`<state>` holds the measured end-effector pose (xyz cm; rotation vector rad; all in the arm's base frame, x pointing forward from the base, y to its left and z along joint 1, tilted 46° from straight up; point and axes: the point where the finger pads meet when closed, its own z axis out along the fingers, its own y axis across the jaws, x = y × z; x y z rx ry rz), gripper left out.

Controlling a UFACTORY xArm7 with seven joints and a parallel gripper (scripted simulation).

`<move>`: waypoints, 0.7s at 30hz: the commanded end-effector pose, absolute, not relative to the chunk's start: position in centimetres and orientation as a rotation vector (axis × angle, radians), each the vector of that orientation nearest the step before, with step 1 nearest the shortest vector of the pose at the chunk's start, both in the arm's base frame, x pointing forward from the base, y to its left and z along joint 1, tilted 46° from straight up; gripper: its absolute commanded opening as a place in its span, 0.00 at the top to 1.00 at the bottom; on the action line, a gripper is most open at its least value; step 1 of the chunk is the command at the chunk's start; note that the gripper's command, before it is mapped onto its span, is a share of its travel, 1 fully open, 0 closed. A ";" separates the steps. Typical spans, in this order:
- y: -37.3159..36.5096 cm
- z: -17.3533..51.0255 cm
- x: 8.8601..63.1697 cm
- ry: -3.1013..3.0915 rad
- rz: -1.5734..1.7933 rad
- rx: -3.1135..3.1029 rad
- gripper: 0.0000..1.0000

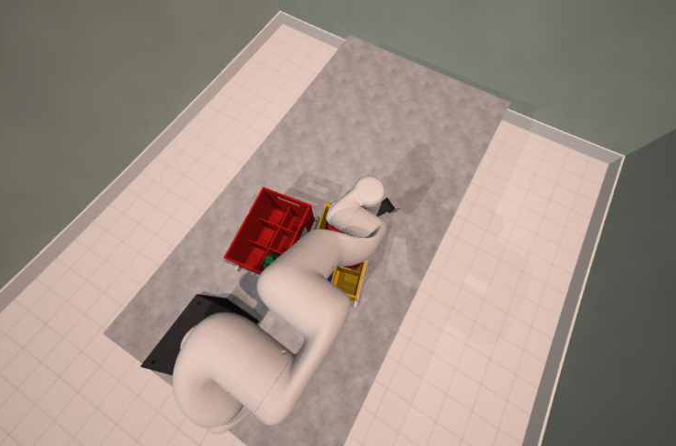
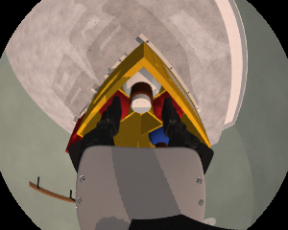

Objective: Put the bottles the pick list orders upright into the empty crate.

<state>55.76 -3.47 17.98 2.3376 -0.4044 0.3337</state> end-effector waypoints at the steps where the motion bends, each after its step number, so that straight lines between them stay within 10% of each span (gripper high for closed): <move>1: -3.7 17.7 56.0 -0.402 0.338 2.339 0.35; 21: -4.7 16.7 56.1 -0.402 0.338 2.339 0.35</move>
